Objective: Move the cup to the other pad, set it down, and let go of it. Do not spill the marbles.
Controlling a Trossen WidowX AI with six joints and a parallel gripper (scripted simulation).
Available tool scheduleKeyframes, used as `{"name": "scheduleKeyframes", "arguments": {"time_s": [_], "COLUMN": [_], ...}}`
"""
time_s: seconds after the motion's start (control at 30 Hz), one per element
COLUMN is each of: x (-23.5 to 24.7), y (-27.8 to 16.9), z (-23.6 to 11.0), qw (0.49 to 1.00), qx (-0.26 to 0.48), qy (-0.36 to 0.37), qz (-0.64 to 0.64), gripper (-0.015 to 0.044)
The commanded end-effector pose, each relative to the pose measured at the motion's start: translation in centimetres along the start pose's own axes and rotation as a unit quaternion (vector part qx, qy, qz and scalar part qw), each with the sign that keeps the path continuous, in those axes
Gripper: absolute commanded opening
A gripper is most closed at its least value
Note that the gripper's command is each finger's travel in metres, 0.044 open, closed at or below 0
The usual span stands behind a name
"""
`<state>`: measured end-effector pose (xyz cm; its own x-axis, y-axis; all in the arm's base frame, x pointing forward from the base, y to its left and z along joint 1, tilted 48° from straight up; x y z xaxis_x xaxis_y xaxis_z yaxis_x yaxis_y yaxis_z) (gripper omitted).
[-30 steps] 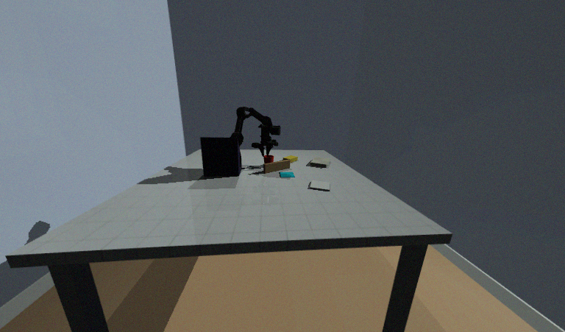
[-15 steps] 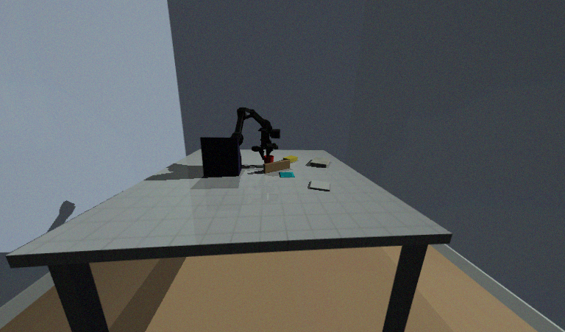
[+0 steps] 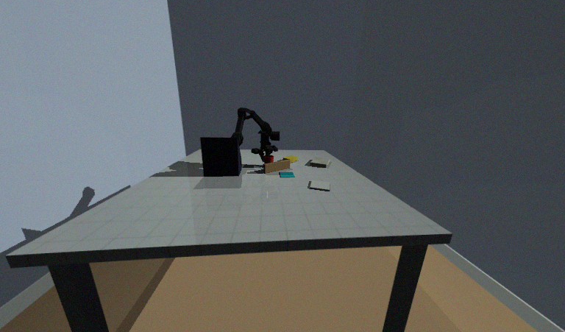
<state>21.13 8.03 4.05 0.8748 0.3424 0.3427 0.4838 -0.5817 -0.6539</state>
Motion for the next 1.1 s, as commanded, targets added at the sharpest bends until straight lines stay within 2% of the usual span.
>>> {"name": "scheduleKeyframes", "arguments": {"time_s": [0.0, 0.2, 0.43, 1.07], "x": [0.0, 0.0, 0.1, 0.3], "y": [0.0, 0.0, 0.1, 0.7], "z": [0.0, 0.0, -0.3, -5.6], "qw": [1.0, 1.0, 1.0, 1.0], "qx": [0.0, 0.0, -0.001, -0.004], "qy": [0.0, 0.0, 0.0, -0.002], "qz": [-0.001, -0.001, 0.0, 0.003], "gripper": [0.0043, 0.0003, 0.0, 0.0]}}
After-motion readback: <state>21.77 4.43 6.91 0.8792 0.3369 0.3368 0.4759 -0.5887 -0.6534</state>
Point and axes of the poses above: the point midway between the two fingers, 35 mm back from their tips, its own z axis out along the fingers, its own x axis across the jaws, y = z × x, the point moved 2 cm from there along -z, back along the fingers, and after that the axes turned 3 degrees about z, right-handed, at the moved point
